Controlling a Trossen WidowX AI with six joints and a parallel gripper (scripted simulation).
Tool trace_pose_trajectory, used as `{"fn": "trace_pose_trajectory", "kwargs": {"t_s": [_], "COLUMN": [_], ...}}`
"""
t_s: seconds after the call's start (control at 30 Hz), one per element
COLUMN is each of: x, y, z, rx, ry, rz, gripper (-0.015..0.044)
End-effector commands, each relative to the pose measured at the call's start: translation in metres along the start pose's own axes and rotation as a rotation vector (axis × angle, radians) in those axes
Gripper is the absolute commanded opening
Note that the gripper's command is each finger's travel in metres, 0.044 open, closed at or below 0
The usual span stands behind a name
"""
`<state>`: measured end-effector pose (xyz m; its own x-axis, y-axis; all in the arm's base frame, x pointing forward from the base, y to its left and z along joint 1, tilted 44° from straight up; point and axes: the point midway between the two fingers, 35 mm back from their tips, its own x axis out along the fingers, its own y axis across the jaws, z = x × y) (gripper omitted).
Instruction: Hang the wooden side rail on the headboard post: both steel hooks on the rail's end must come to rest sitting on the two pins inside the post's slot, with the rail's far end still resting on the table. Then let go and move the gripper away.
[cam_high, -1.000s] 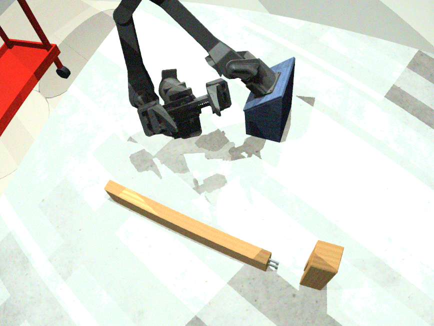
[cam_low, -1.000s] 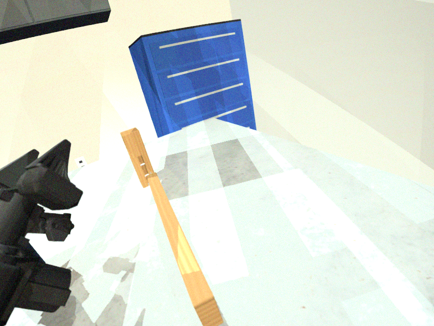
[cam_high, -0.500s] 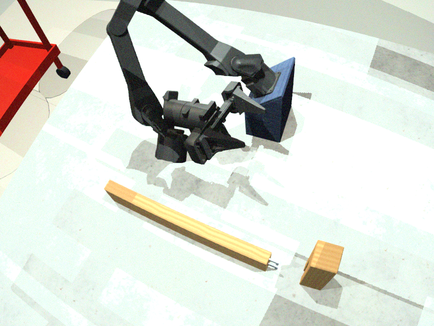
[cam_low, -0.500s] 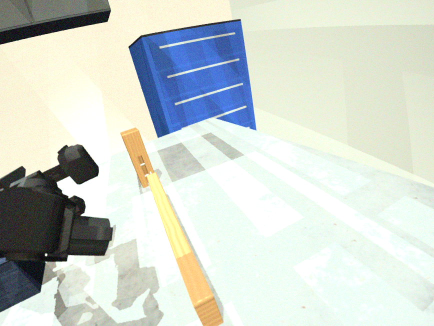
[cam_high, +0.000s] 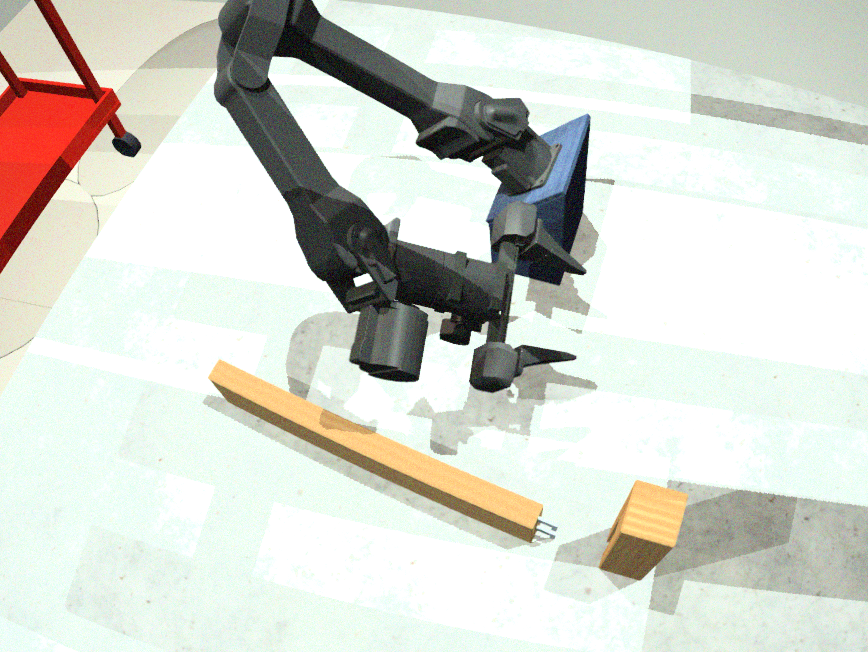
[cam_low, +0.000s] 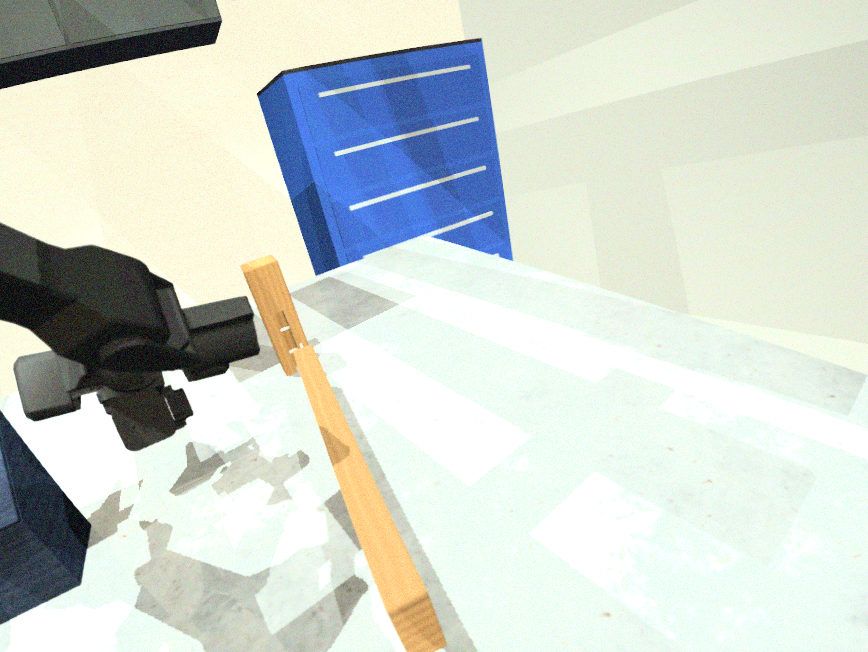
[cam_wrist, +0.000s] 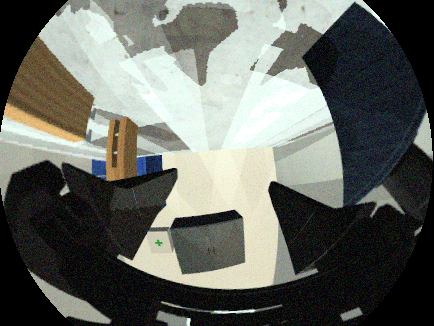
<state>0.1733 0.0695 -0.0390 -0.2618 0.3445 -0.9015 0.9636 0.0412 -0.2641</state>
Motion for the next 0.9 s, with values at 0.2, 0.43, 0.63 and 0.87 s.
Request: {"fn": "trace_pose_trajectory", "kwargs": {"t_s": [0.2, 0.43, 0.63, 0.87], "x": [0.042, 0.046, 0.046, 0.046], "y": [0.087, 0.1, 0.1, 0.1], "z": [-0.028, -0.065, -0.068, -0.068], "rx": [0.502, 0.644, 0.653, 0.653], "ry": [-0.425, -0.262, -0.246, -0.246], "rz": [0.74, 1.068, 1.088, 1.088], "gripper": [0.044, 0.044, 0.044, 0.044]}}
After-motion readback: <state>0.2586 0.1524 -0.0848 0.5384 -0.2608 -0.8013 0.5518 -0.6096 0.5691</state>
